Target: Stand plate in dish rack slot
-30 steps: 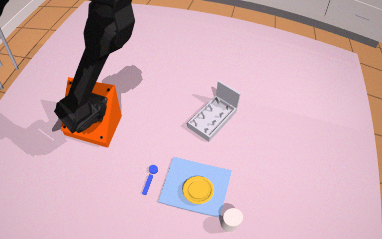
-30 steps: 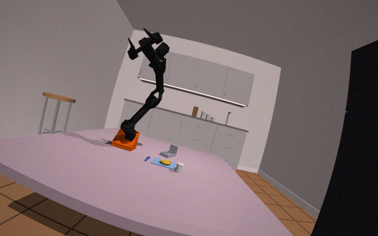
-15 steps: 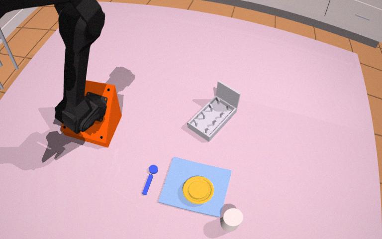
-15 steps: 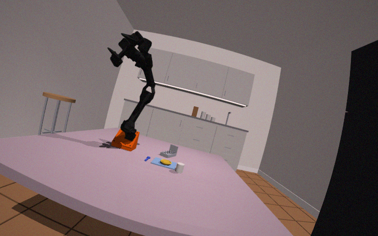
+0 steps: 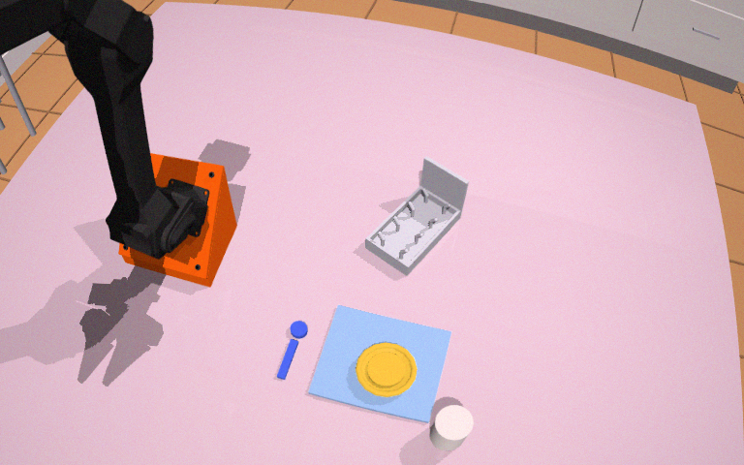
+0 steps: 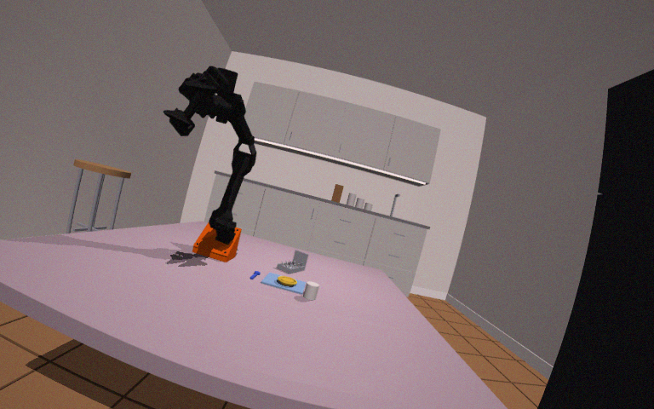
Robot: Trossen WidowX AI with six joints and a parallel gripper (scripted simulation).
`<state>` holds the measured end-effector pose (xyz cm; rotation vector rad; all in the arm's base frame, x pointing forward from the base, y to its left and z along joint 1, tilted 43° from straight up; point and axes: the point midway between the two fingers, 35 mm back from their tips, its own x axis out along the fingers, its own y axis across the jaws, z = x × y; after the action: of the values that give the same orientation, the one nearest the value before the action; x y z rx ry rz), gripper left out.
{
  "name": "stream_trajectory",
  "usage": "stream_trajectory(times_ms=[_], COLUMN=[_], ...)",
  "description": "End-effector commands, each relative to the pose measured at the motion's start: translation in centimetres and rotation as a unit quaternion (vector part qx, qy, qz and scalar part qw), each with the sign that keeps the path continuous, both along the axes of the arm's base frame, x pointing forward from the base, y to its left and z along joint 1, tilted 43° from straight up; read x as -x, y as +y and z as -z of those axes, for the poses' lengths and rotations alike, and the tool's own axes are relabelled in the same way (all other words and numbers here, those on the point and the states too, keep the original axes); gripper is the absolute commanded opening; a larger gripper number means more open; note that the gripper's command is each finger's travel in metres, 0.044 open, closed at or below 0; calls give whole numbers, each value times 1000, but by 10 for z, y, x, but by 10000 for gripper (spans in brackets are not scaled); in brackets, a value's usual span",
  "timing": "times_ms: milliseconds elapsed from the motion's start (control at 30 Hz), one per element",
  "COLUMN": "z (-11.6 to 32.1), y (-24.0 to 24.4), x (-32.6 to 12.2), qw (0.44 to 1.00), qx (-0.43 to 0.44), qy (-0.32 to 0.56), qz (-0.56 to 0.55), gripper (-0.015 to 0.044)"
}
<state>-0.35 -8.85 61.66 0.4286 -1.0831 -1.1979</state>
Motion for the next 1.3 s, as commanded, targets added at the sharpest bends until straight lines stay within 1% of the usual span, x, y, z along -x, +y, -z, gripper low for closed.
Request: stream_trajectory(times_ms=[0, 333, 700, 1000, 1267], z=[15, 53, 92, 138, 180], y=[-35, -95, -138, -164, -174], x=[-5, -28, -71, -117, -159], qw=[999, 987, 965, 931, 894], qx=[-48, -137, -198, -258, -300], qy=[13, 57, 140, 220, 288], qz=[-19, -54, -98, -134, -167], gripper=[400, 400, 400, 400, 400])
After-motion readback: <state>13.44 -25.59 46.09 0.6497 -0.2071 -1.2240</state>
